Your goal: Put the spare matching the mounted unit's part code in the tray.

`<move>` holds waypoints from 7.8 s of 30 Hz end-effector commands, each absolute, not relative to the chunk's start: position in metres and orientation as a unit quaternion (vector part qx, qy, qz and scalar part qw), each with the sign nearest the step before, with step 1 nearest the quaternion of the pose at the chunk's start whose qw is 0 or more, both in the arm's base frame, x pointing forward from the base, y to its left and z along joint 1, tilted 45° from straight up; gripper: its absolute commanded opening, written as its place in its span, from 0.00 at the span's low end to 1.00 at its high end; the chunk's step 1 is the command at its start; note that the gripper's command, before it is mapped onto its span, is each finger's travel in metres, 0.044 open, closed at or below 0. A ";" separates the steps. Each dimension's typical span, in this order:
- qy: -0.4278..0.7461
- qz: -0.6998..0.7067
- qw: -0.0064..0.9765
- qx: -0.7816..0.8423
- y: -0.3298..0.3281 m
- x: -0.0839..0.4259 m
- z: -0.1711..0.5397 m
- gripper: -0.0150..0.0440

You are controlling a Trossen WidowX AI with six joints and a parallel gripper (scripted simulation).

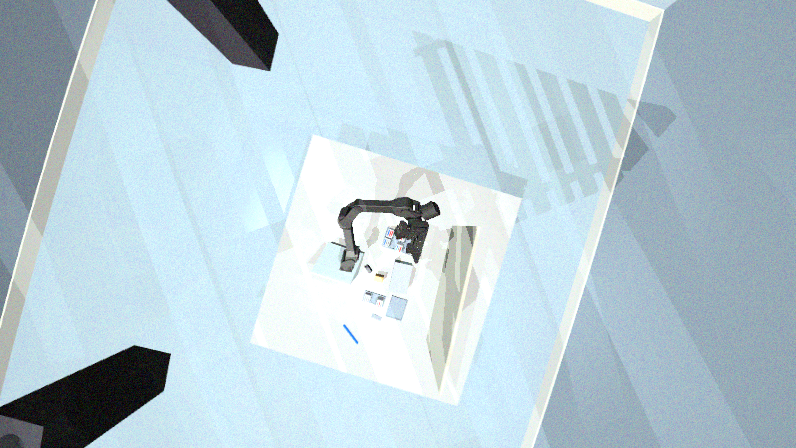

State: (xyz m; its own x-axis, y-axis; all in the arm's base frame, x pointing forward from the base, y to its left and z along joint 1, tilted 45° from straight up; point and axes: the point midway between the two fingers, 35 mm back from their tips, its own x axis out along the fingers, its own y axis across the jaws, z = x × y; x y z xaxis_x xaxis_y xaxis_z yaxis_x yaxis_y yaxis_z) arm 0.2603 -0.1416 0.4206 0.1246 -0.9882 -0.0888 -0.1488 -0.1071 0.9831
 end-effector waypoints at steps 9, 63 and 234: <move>-0.407 -0.503 0.506 0.571 -0.145 0.278 0.401 1.00; 0.614 0.253 0.693 0.281 -0.089 0.369 0.070 1.00; 0.295 0.600 0.701 -0.249 0.105 0.176 0.108 0.25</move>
State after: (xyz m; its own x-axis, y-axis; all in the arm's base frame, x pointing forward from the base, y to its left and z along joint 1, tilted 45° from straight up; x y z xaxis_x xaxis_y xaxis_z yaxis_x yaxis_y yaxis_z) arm 0.1733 0.1119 0.0997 0.0969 0.6929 -0.7145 -0.9879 0.1545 0.0159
